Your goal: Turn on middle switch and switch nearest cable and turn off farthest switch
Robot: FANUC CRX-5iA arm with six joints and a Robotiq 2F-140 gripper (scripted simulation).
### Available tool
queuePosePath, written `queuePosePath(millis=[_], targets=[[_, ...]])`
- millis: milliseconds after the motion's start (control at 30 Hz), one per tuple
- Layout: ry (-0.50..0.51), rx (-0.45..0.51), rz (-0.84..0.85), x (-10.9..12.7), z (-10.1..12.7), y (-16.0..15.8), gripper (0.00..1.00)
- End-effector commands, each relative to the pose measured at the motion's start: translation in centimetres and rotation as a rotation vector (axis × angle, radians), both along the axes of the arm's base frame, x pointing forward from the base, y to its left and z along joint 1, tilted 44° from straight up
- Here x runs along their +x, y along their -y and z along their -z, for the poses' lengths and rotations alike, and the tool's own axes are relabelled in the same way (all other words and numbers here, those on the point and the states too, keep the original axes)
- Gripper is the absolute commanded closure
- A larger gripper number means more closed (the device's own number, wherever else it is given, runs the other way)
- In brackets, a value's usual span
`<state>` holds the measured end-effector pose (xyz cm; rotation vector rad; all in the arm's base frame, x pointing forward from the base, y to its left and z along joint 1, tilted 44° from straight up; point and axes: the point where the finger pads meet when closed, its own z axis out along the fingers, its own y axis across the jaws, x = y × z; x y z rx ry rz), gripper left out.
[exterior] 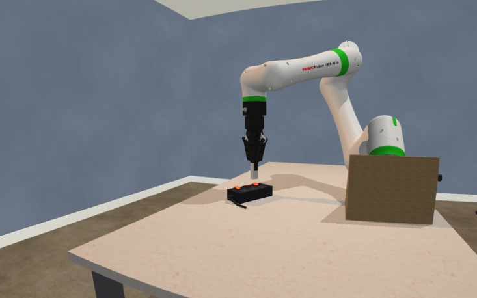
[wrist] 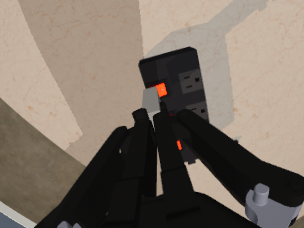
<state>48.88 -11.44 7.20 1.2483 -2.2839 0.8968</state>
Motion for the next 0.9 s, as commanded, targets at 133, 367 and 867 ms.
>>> queuePosePath(millis=[133, 367, 867], targets=[[0.0, 0.0, 0.0, 0.01, 0.56, 0.54, 1.0], [0.0, 0.0, 0.0, 0.01, 0.77, 0.75, 1.0], [0.0, 0.0, 0.0, 0.0, 0.88, 0.86, 1.0]])
